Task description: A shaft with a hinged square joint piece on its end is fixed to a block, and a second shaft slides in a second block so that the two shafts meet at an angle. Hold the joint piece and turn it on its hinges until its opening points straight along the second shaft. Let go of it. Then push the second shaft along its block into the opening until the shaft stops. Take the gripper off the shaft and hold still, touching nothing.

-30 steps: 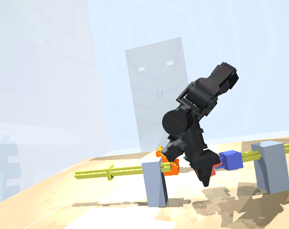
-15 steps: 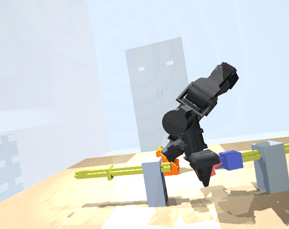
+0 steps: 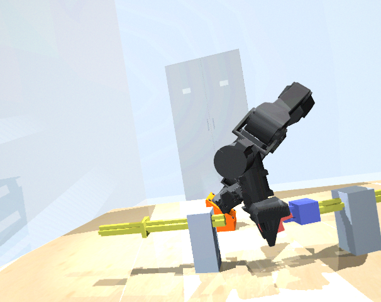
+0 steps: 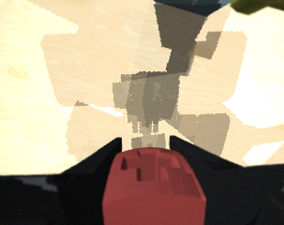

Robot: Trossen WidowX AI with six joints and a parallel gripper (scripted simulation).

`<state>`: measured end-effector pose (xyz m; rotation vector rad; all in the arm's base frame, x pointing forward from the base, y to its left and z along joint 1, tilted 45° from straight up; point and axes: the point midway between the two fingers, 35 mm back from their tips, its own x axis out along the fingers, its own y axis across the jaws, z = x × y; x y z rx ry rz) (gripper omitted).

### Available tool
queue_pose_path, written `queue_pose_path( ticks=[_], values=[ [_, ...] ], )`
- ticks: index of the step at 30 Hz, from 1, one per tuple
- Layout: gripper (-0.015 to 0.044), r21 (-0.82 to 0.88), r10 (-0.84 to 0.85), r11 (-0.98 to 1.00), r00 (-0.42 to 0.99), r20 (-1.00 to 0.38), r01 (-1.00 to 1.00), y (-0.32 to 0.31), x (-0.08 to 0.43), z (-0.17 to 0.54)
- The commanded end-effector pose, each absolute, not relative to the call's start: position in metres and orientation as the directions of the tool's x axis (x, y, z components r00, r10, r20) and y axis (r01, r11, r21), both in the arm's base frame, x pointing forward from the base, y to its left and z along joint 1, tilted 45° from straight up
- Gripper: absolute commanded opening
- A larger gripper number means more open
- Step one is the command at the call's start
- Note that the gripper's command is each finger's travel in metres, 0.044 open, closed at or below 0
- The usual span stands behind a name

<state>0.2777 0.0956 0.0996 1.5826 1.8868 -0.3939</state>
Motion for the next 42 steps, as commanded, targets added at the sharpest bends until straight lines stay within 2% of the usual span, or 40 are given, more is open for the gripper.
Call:
queue_pose_path(
  ticks=[1, 5, 7, 12, 18, 25, 42],
  values=[
    [0.0182, 0.166, 0.77, 0.228, -0.073, -0.634, 0.959, 0.096, 0.278, 0.1],
    [0.0182, 0.166, 0.77, 0.228, -0.073, -0.634, 0.959, 0.096, 0.278, 0.1],
    [0.0147, 0.168, 0.768, 0.231, -0.074, -0.637, 0.958, 0.096, 0.278, 0.1],
    [0.0147, 0.168, 0.768, 0.231, -0.074, -0.637, 0.958, 0.096, 0.278, 0.1],
    [0.0, 0.168, 0.768, 0.231, -0.074, -0.637, 0.958, 0.096, 0.278, 0.1],
    [0.0, 0.155, 0.757, 0.22, -0.069, -0.65, 0.963, 0.095, 0.277, 0.1],
    [0.0, 0.003, 0.609, 0.079, -0.046, -0.792, 0.997, 0.085, 0.268, 0.105]
  ],
)
